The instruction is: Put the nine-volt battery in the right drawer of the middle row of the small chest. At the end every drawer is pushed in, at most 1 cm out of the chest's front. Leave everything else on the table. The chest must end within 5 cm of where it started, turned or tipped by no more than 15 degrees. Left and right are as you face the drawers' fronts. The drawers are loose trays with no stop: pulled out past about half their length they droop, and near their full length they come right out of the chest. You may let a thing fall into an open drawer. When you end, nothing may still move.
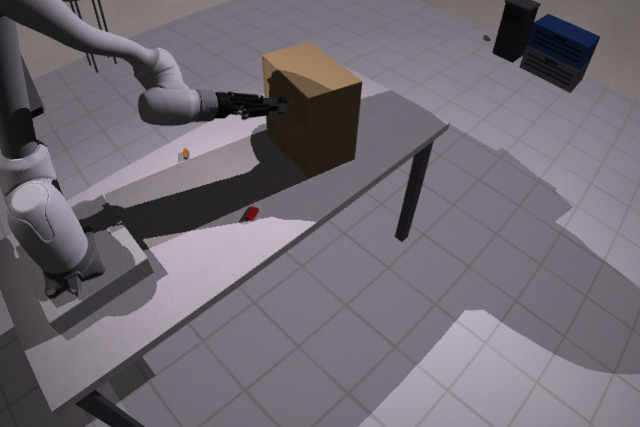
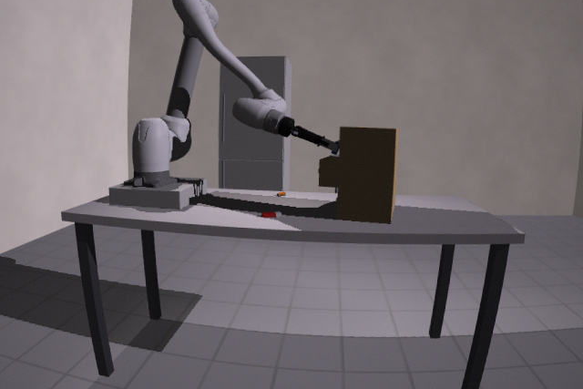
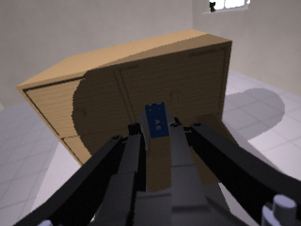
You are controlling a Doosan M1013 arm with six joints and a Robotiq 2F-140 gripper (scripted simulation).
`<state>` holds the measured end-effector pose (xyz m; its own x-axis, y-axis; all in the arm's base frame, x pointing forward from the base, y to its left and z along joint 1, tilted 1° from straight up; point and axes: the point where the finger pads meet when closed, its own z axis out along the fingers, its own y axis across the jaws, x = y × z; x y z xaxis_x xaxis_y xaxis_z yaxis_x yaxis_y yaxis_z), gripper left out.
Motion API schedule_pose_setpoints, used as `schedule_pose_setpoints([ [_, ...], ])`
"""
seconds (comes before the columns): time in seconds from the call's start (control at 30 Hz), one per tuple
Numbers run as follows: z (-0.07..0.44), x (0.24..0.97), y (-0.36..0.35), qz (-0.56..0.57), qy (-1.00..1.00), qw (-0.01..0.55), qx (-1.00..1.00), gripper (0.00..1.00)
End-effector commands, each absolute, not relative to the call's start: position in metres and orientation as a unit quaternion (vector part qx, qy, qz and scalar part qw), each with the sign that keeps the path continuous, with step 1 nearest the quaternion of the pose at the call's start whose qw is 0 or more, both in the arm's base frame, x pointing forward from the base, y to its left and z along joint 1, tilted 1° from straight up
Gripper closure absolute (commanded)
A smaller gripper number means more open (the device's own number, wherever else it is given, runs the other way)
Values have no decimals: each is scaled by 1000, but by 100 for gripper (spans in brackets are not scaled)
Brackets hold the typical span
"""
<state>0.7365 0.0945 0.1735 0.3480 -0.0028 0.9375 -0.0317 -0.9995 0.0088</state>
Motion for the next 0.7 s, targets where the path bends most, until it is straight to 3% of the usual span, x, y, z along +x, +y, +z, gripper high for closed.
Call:
schedule_pose_setpoints([
  [0.0,174,737,95,571,-11,13,821,86],
  [0.4,174,737,95,571,-11,13,821,86],
  [0.67,174,737,95,571,-11,13,821,77],
])
